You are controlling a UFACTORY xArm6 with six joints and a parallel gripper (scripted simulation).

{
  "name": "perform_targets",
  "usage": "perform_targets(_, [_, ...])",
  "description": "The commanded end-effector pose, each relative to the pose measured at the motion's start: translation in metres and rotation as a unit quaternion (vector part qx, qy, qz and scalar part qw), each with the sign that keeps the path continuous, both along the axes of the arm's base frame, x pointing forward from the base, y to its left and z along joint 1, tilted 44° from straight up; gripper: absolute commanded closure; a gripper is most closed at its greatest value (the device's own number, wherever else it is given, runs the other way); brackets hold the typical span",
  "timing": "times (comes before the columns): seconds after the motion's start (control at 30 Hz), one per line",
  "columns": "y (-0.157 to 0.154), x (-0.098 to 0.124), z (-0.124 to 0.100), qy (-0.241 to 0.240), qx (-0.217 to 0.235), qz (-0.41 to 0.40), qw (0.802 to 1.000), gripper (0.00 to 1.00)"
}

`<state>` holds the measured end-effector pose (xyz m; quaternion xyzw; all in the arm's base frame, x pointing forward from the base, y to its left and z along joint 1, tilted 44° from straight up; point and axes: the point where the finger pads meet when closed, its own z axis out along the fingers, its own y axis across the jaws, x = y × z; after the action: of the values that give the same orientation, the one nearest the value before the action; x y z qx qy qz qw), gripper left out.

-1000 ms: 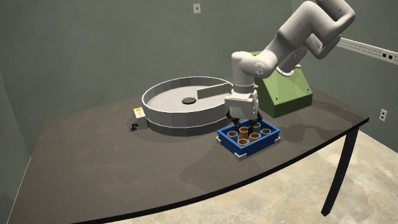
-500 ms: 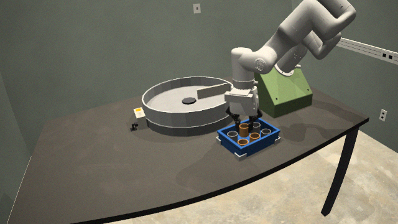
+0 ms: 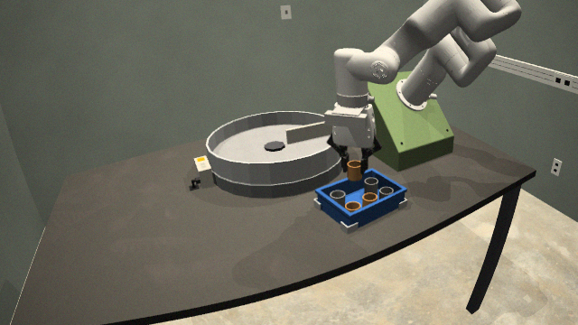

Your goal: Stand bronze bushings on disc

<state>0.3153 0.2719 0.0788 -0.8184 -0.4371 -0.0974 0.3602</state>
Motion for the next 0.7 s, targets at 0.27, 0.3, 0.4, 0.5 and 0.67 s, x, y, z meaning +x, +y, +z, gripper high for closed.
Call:
perform_targets(0.27, [-0.033,0.009,0.037,-0.001,0.001,0.0,1.0,1.0])
perform_targets(0.3, [-0.035,0.009,0.039,-0.001,0.001,0.0,1.0,1.0])
perform_targets(0.4, [-0.037,0.009,0.041,-0.001,0.001,0.0,1.0,1.0])
perform_targets(0.5, [-0.04,0.01,0.044,-0.001,0.001,0.0,1.0,1.0])
perform_targets(0.67, [-0.041,0.01,0.046,-0.001,0.001,0.0,1.0,1.0])
